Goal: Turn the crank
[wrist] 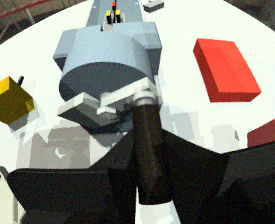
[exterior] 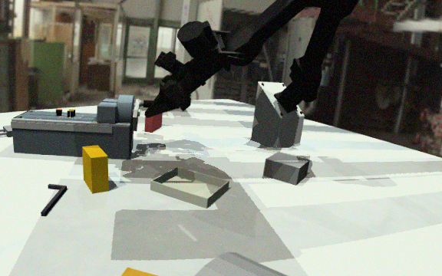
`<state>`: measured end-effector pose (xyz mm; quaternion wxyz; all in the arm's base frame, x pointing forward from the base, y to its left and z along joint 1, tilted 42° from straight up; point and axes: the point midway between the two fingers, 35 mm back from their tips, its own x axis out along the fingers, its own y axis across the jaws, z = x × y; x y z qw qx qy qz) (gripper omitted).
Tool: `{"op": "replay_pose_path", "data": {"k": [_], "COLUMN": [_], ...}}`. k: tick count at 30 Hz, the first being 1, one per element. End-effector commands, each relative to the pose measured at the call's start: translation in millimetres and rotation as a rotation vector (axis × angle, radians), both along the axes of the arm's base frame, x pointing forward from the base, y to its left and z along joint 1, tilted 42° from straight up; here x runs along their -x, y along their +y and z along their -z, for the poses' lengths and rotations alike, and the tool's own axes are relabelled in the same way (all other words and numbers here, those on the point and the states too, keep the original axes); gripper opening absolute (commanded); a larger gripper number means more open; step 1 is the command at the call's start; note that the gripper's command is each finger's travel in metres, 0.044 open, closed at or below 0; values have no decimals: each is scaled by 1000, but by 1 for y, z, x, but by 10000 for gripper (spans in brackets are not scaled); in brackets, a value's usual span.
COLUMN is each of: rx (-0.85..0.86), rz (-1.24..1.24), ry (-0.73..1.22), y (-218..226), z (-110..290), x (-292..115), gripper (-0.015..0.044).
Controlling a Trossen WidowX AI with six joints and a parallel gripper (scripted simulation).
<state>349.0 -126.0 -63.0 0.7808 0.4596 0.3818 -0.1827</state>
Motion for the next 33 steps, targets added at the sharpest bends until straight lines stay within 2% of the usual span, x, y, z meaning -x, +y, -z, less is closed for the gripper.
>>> {"op": "replay_pose_path", "data": {"k": [1, 33], "rx": [-2, -4], "rz": [3, 3], "ry": [16, 15], "y": [3, 35], "z": [9, 26], "x": [2, -14], "gripper": [0, 0]}}
